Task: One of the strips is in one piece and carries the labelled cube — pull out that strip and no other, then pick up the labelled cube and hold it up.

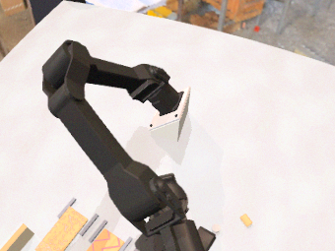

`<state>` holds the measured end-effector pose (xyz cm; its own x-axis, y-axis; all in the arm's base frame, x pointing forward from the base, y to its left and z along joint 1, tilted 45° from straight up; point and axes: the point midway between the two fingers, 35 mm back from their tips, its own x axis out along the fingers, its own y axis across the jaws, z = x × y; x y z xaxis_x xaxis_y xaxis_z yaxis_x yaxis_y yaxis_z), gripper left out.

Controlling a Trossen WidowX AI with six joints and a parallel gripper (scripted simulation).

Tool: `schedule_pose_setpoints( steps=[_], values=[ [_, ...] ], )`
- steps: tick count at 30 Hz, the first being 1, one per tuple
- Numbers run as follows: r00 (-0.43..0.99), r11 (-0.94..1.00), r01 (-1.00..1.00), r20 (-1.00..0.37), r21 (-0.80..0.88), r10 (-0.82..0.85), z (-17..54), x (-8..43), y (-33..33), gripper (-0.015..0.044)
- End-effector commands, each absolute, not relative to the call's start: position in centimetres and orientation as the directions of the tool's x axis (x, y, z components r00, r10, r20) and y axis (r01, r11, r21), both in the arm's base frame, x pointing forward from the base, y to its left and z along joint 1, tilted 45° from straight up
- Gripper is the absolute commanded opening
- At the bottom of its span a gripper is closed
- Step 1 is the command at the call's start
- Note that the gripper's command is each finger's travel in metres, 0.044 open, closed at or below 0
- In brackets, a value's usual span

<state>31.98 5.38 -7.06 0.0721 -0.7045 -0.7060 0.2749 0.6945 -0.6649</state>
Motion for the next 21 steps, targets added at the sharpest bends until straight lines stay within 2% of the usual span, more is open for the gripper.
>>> schedule_pose_setpoints(
  steps=[1, 21],
  values=[
    [0.046, 0.692, 0.269, -0.709, -0.670, -0.704, -7.7, 30.7, 5.1, 0.0000],
    [0.045, 0.692, 0.268, -0.709, -0.670, -0.704, -8.4, 27.9, 5.5, 0.0000]
  ],
)
